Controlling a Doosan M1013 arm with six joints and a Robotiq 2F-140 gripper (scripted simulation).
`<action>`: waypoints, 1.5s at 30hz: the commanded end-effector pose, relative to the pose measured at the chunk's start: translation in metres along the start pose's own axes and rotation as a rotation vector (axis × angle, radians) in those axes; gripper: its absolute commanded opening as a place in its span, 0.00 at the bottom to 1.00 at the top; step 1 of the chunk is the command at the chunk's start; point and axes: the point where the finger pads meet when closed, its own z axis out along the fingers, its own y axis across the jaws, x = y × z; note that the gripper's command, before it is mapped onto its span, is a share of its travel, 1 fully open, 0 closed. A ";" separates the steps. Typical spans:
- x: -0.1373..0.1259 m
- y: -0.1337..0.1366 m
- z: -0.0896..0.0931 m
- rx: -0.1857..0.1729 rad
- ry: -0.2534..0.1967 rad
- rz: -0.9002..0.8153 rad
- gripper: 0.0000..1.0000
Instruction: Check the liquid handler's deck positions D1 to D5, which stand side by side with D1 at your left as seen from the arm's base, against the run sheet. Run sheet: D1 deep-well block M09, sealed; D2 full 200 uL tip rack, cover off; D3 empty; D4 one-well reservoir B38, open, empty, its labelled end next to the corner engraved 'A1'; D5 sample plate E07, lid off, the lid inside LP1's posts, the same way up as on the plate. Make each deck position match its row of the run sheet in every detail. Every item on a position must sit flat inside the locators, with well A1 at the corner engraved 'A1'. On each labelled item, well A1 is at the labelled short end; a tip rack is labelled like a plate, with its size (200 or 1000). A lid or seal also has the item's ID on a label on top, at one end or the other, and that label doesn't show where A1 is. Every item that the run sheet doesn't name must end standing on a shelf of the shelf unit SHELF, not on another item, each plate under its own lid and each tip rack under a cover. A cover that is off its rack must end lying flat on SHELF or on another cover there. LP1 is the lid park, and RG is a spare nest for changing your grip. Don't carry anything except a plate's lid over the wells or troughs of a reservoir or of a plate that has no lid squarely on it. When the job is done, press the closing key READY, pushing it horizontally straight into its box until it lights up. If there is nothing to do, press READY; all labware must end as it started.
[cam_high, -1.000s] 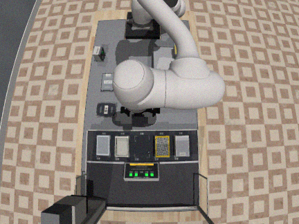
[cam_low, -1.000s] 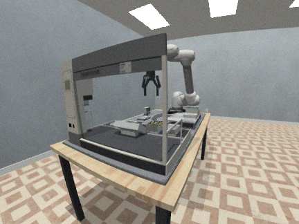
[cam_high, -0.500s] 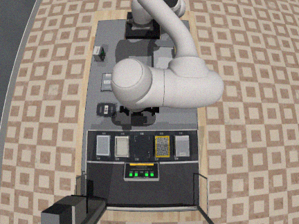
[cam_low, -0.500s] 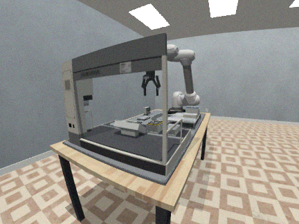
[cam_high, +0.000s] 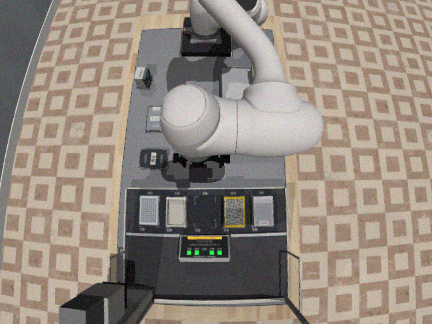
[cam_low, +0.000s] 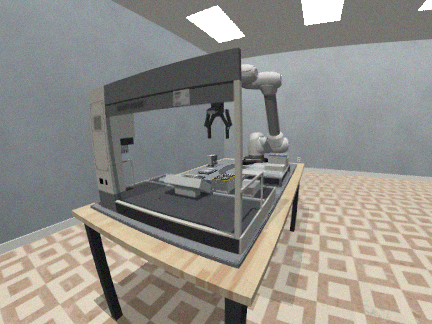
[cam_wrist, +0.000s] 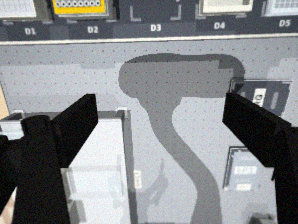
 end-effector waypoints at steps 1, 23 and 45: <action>0.000 0.002 -0.005 -0.003 0.008 -0.003 0.79; 0.000 0.049 -0.002 -0.004 0.008 -0.018 0.79; 0.001 0.107 -0.001 -0.004 0.002 -0.017 0.79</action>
